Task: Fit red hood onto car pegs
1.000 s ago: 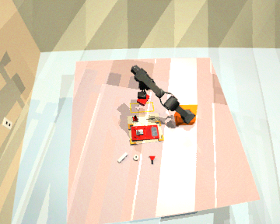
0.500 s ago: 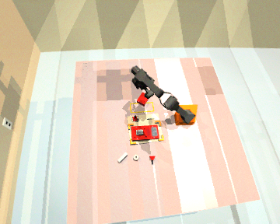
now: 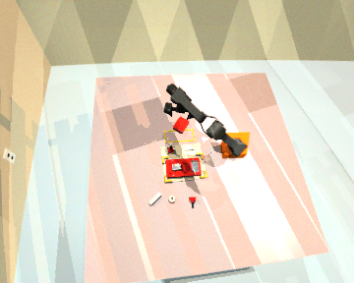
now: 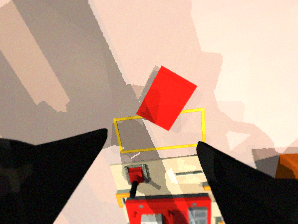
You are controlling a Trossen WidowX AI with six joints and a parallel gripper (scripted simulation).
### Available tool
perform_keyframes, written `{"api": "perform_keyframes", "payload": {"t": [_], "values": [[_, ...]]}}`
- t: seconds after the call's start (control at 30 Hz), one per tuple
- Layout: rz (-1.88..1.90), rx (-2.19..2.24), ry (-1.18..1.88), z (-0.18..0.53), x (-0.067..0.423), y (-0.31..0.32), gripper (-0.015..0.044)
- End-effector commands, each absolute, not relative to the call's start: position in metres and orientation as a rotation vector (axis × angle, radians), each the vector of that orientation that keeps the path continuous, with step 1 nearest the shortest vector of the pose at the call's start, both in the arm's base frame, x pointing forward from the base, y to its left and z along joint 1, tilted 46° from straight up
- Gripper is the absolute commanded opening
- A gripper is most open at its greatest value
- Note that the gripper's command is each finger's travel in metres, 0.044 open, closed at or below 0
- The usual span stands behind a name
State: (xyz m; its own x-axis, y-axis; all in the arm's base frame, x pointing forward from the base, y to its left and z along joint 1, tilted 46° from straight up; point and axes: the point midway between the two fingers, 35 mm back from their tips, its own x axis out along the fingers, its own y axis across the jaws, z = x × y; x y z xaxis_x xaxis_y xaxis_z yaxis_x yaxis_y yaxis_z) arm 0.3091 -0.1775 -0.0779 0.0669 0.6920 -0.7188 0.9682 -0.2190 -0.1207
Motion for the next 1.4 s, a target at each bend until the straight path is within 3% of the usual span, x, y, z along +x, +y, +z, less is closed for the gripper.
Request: {"api": "perform_keyframes", "payload": {"t": [0.0, 0.6, 1.37], "values": [[-0.466, 1.618, 1.702, -0.089, 0.303, -0.17, 0.044], [0.392, 0.839, 1.524, -0.106, 0.297, -0.164, 0.044], [1.156, -0.138, 0.983, -0.128, 0.29, -0.158, 0.044]]}}
